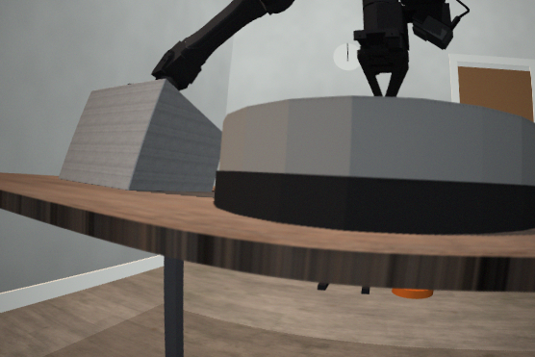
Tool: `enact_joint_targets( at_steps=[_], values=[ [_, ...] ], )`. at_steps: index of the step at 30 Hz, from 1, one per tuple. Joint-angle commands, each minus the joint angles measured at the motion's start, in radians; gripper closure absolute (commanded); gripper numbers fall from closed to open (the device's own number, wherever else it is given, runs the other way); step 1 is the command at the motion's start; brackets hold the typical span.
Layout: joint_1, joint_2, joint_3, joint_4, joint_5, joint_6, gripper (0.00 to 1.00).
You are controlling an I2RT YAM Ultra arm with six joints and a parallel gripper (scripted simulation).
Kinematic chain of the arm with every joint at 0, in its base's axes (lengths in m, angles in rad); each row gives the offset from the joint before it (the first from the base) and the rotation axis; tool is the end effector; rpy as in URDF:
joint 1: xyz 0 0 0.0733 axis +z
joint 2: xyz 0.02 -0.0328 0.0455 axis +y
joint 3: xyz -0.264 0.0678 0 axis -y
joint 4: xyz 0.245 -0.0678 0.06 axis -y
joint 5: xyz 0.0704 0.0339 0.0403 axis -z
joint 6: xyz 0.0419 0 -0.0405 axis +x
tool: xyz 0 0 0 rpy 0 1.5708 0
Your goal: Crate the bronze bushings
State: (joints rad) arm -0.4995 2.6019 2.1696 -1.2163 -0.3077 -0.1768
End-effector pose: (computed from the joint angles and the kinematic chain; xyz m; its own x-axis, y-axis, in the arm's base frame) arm 0.4326 -0.2203 0.0963 -0.9454 0.3249 0.0234 0.3158 0.8964 0.3109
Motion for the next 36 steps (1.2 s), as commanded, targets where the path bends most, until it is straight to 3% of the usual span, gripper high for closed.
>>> enact_joint_targets(
  at_steps=[1,7,11,13,27,36],
  values=[
    [-0.013,-0.001,0.016,-0.012,0.005,-0.008,0.86],
    [-0.017,-0.041,-0.041,0.021,0.006,-0.012,0.87],
    [-0.024,-0.094,-0.144,0.060,0.008,-0.020,0.87],
    [-0.024,-0.094,-0.144,0.060,0.008,-0.020,0.87],
    [-0.090,-0.483,-0.848,0.336,0.016,-0.093,0.87],
    [-0.110,-0.565,-0.978,0.398,0.010,-0.110,0.87]
  ],
)
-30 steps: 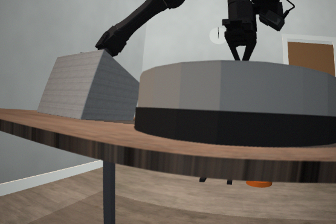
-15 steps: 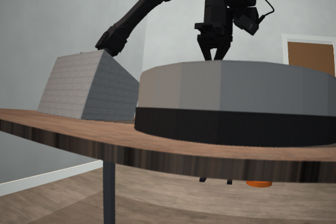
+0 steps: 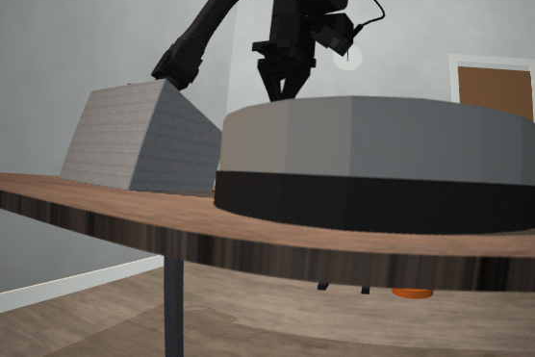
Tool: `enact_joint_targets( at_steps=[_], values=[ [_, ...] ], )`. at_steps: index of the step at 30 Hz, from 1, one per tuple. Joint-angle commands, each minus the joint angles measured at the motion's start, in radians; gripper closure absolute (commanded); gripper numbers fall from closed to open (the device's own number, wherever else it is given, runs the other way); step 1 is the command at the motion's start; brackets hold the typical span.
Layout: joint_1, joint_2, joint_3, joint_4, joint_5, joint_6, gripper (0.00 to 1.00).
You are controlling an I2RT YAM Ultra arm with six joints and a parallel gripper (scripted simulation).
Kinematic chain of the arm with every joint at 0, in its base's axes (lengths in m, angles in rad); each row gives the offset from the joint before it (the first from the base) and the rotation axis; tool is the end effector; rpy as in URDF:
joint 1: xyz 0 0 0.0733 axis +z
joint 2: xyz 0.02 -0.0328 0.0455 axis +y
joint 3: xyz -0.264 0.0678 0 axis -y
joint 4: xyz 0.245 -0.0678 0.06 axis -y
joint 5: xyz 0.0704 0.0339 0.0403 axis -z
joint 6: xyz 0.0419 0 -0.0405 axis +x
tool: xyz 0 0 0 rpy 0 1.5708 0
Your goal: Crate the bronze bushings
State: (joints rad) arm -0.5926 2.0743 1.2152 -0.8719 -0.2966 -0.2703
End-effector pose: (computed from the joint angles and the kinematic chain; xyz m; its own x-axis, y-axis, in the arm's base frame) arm 0.2853 -0.1760 0.0947 -0.9421 0.3265 0.0767 0.3334 0.8866 0.3206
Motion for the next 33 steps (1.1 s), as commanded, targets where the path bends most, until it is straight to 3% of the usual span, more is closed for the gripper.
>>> enact_joint_targets(
  at_steps=[1,33],
  values=[
    [-0.017,-0.038,-0.025,0.055,-0.001,-0.017,0.87],
    [-0.017,-0.039,-0.010,0.052,-0.002,-0.015,0.87]
  ],
)
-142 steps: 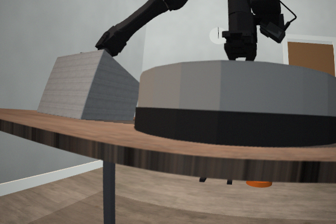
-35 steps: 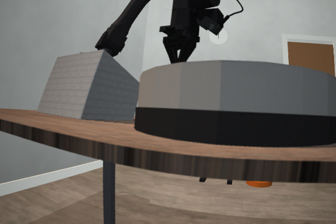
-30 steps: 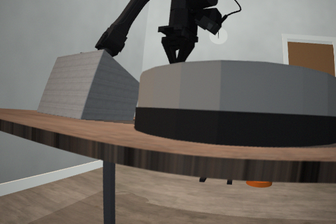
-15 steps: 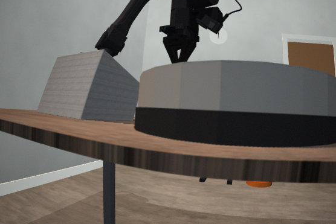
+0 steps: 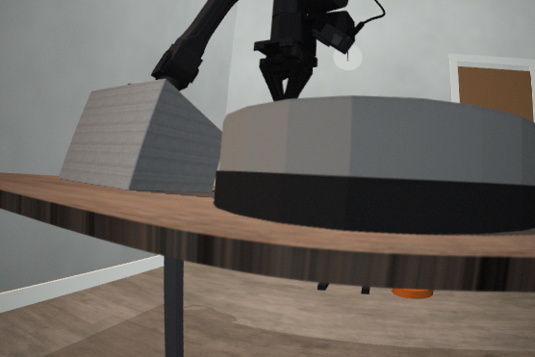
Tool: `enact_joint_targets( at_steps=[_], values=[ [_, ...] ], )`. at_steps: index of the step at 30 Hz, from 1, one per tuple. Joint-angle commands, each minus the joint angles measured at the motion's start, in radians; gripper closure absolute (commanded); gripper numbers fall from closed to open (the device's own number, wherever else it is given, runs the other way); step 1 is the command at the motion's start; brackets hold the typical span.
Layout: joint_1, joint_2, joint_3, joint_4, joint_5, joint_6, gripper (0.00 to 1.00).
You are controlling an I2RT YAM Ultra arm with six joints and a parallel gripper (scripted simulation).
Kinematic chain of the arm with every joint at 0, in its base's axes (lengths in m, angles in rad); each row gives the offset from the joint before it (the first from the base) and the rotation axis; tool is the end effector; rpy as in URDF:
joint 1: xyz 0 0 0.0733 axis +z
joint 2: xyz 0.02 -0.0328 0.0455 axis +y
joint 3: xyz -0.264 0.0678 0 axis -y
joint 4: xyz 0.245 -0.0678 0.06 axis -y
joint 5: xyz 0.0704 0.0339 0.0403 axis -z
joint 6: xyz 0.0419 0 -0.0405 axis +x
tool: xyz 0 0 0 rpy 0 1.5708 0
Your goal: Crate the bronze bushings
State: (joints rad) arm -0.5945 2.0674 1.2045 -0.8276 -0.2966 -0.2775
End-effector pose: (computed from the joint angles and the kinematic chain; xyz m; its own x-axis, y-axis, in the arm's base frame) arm 0.2869 -0.1779 0.0941 -0.9457 0.3231 0.0354 0.3176 0.8955 0.3118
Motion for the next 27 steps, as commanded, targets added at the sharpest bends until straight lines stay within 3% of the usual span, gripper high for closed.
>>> enact_joint_targets(
  at_steps=[1,27],
  values=[
    [-0.015,-0.032,0.001,0.008,-0.002,-0.008,0.87],
    [-0.017,-0.034,-0.022,0.012,-0.001,-0.009,0.87]
  ],
)
